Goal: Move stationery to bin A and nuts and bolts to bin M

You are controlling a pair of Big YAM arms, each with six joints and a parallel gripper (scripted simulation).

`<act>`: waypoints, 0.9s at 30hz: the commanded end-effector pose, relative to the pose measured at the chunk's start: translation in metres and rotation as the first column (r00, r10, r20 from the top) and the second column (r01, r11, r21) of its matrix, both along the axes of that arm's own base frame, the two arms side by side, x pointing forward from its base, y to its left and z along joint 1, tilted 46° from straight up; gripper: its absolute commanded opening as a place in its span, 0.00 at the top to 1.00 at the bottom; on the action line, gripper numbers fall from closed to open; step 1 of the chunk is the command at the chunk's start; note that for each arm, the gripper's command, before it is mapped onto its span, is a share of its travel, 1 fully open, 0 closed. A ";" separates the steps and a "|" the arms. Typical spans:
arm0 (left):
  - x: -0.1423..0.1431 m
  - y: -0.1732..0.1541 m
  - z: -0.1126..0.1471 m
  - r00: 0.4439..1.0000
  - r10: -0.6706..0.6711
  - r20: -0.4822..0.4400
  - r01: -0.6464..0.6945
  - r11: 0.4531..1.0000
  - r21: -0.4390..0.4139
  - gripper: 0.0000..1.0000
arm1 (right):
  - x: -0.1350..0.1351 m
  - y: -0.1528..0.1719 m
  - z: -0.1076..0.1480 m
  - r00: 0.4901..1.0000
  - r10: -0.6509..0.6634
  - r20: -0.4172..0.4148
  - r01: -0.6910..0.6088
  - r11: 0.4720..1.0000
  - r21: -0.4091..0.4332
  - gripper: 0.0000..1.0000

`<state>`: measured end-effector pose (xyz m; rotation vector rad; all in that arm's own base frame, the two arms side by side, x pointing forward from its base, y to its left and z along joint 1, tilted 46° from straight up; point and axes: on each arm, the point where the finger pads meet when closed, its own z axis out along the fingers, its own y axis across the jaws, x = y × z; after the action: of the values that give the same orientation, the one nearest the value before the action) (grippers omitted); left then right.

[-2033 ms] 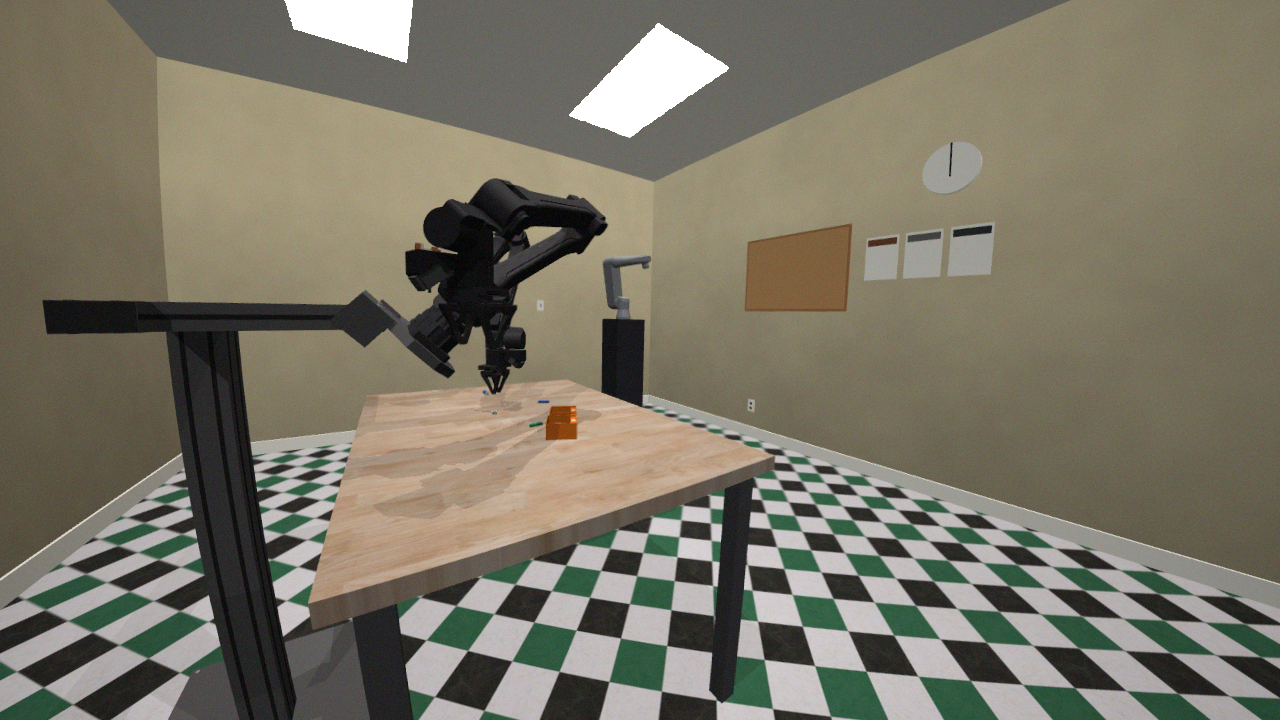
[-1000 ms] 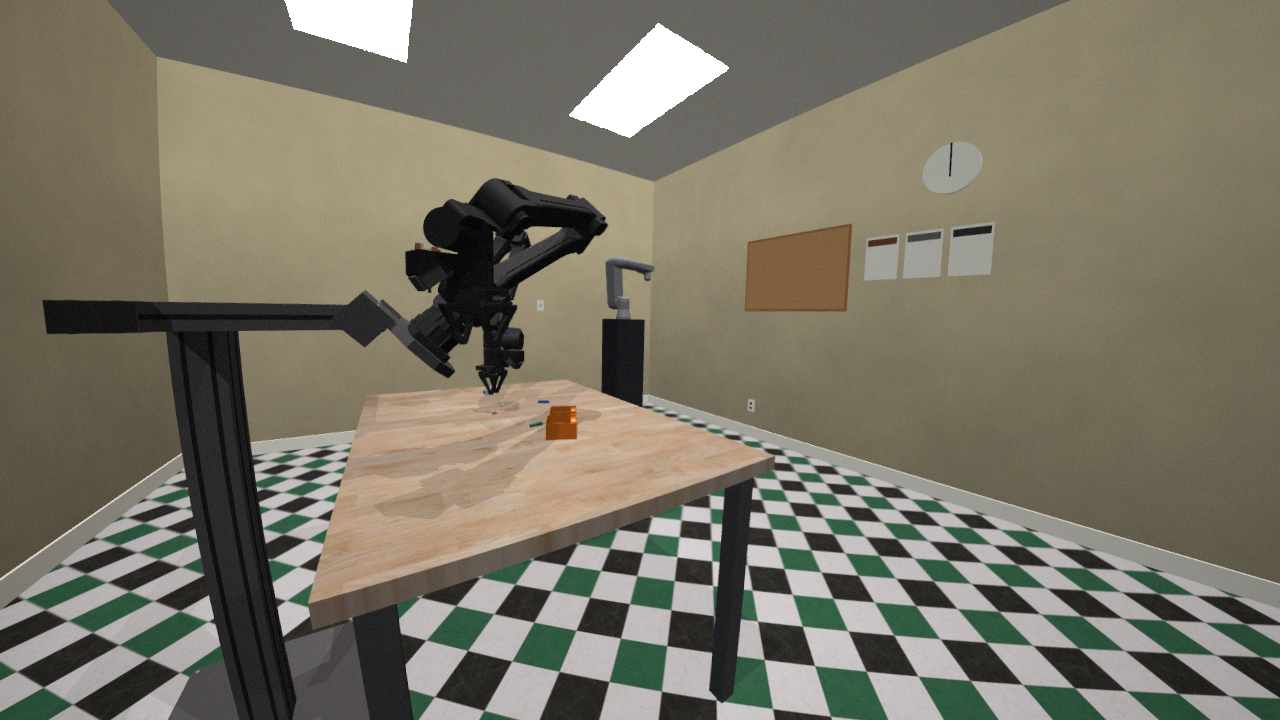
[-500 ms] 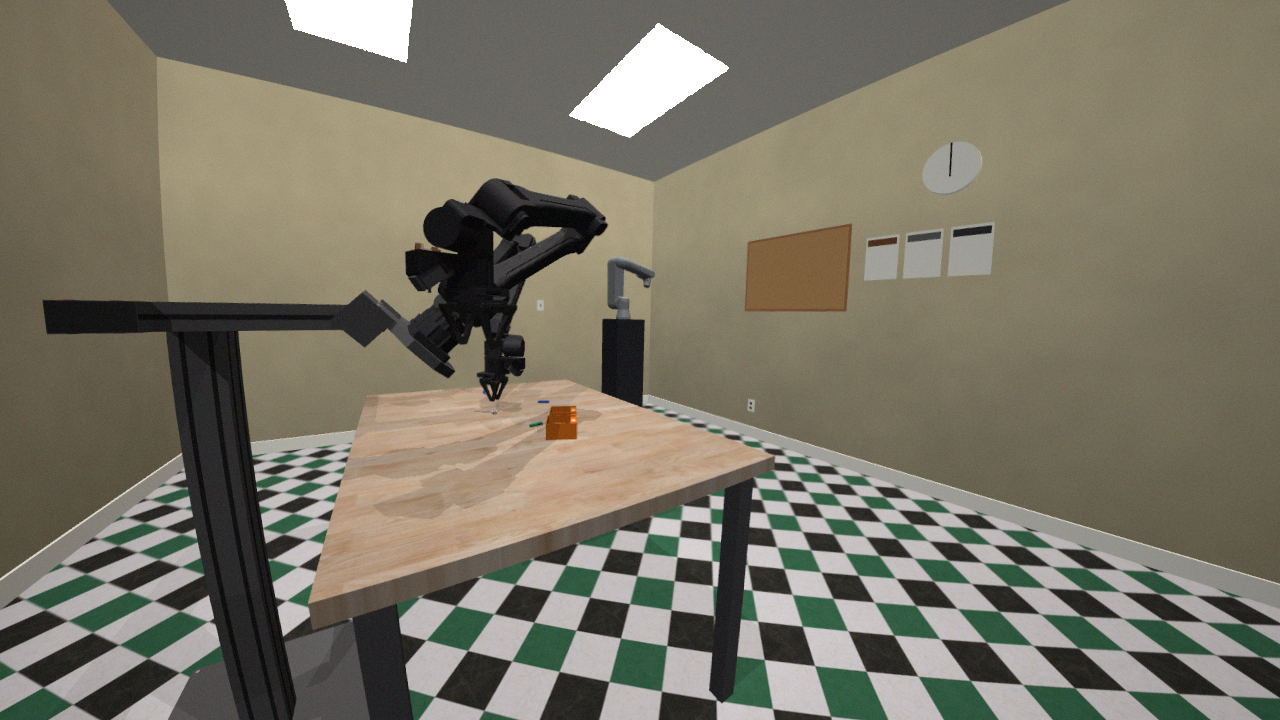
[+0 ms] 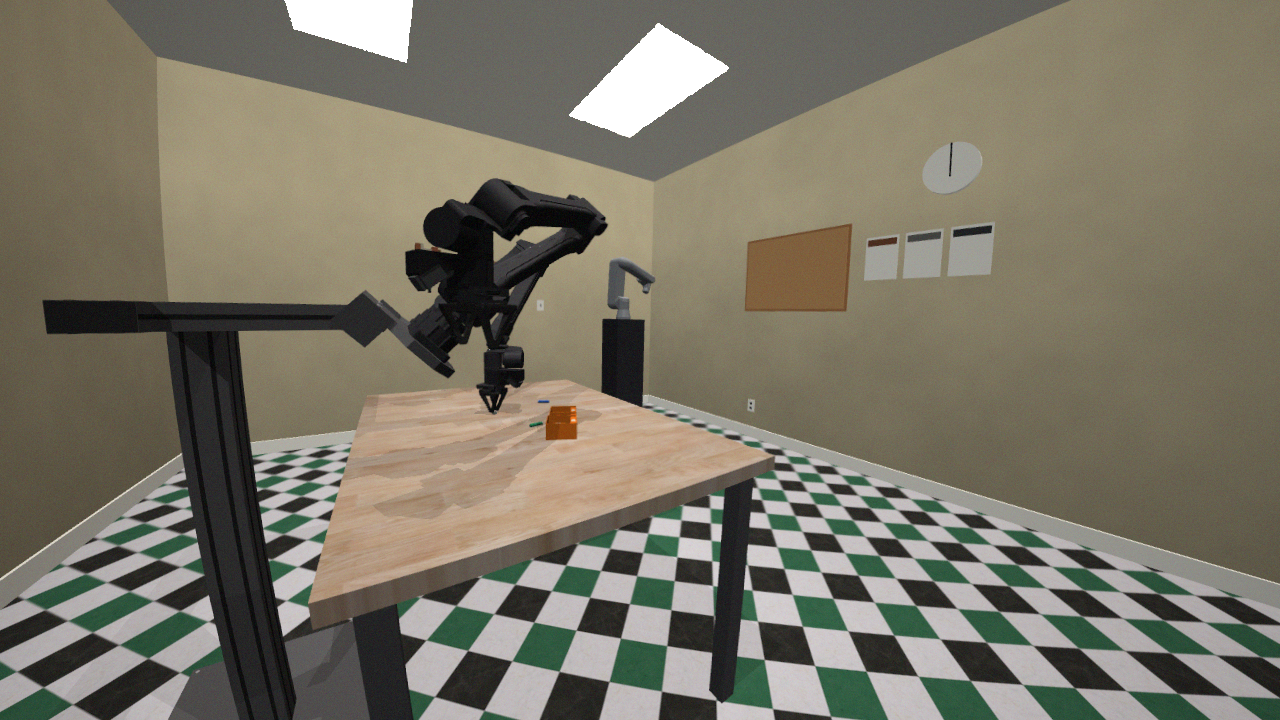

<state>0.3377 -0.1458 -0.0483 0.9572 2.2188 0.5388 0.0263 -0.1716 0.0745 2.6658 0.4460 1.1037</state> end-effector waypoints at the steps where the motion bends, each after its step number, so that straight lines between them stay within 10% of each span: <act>1: 0.006 0.001 -0.002 1.000 -0.003 0.007 0.003 1.000 0.006 0.70 | -0.010 -0.012 0.008 1.000 -0.023 -0.007 0.023 1.000 -0.006 0.00; 19: 0.001 0.003 -0.006 1.000 -0.008 0.001 0.008 1.000 0.006 0.70 | -0.010 -0.012 0.008 1.000 -0.023 -0.007 0.023 1.000 -0.006 0.00; 20: 0.001 0.003 -0.006 1.000 -0.008 0.001 0.008 1.000 0.006 0.89 | -0.010 -0.012 0.008 1.000 -0.023 -0.007 0.023 1.000 -0.006 0.00; 27: 0.001 0.003 -0.006 1.000 -0.008 0.001 0.008 1.000 0.006 0.89 | -0.010 -0.012 0.008 1.000 -0.023 -0.007 0.023 1.000 -0.006 0.00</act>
<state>0.3430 -0.1453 -0.0522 0.9588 2.2095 0.5406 0.0263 -0.1716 0.0745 2.6658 0.4460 1.1037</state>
